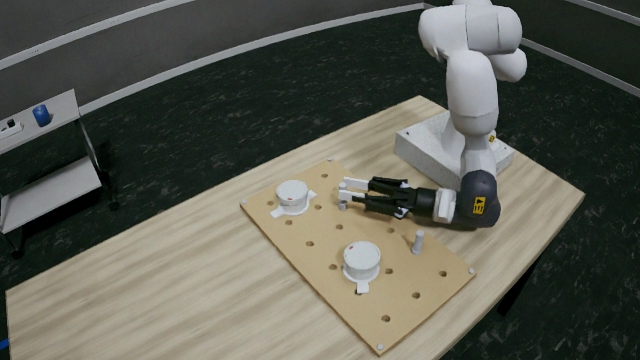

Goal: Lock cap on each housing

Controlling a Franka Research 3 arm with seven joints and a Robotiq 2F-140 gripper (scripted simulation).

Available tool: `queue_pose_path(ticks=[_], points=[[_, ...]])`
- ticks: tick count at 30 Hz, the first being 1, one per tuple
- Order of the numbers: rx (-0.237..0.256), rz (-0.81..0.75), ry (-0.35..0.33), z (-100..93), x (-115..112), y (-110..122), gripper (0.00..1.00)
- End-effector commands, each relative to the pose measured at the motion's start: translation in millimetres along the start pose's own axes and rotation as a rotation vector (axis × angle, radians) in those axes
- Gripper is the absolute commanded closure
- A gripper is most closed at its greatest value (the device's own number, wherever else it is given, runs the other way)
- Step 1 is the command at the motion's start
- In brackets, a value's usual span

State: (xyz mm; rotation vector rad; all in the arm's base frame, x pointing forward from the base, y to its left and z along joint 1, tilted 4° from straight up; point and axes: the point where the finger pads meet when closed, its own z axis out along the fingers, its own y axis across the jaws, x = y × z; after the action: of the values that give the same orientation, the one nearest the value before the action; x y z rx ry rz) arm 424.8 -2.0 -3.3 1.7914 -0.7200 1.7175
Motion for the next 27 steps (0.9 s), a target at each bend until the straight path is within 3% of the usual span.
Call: queue_pose_path(ticks=[1,27], points=[[0.001,0.006,0.004,-5.3,1,0,0.64],[0.001,0.006,0.004,-44.0,0,0,0.64]])
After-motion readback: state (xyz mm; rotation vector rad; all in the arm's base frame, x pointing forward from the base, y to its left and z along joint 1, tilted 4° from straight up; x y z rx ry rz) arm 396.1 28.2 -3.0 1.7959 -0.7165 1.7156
